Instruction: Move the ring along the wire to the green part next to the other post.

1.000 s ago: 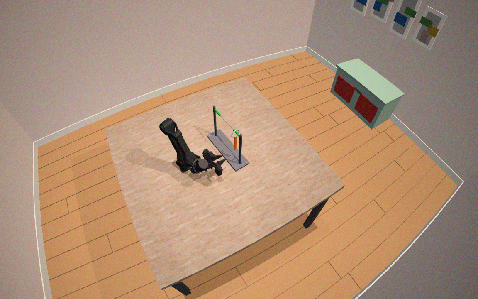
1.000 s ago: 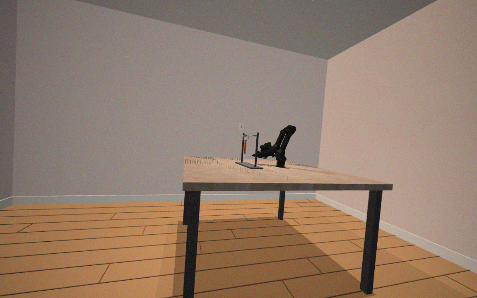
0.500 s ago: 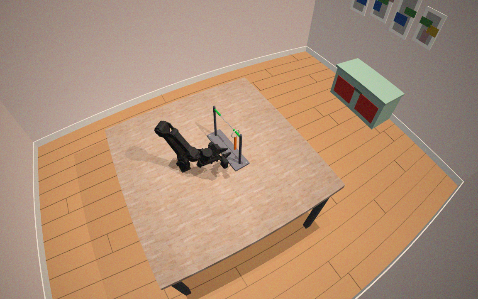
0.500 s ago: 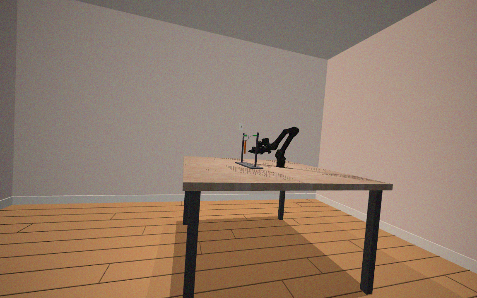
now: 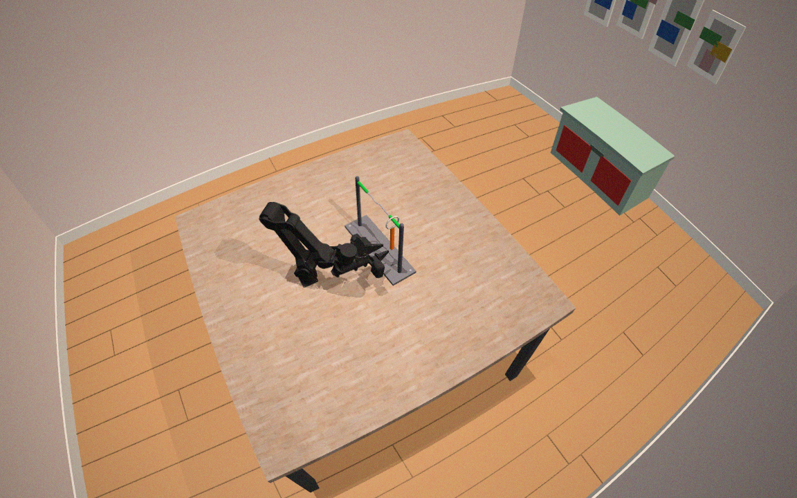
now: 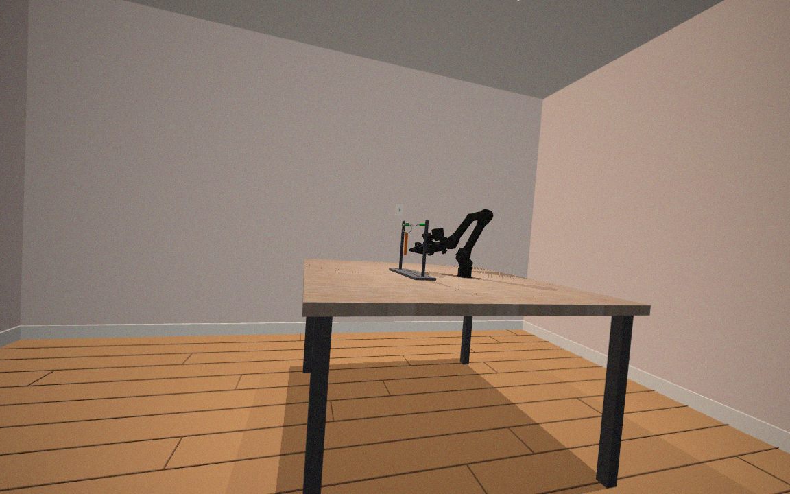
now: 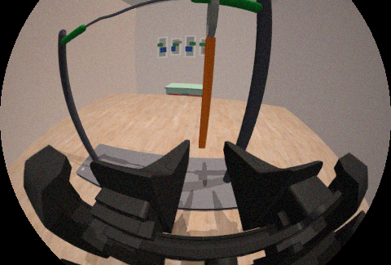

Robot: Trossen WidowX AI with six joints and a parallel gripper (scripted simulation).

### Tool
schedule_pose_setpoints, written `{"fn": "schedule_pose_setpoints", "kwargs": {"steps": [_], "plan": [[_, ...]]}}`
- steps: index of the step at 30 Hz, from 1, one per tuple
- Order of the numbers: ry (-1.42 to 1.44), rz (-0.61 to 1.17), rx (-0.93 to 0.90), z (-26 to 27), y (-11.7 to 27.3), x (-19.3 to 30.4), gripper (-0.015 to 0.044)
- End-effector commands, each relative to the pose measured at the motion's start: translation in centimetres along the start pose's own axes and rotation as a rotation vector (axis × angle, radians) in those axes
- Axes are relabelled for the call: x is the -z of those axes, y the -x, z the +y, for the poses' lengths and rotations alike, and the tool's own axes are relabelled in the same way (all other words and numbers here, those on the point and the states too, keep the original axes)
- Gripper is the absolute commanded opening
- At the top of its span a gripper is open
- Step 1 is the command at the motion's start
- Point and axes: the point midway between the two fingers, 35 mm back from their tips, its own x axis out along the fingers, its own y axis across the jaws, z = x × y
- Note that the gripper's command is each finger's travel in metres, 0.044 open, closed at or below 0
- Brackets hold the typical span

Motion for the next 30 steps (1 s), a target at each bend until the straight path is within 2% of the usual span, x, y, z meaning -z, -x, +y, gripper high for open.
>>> {"fn": "schedule_pose_setpoints", "kwargs": {"steps": [1, 30], "plan": [[-0.005, 0.003, 0.001, -0.2, -0.6, 0.0, 0.0160], [-0.006, -0.003, 0.001, -0.1, -5.1, 0.0, 0.0160]]}}
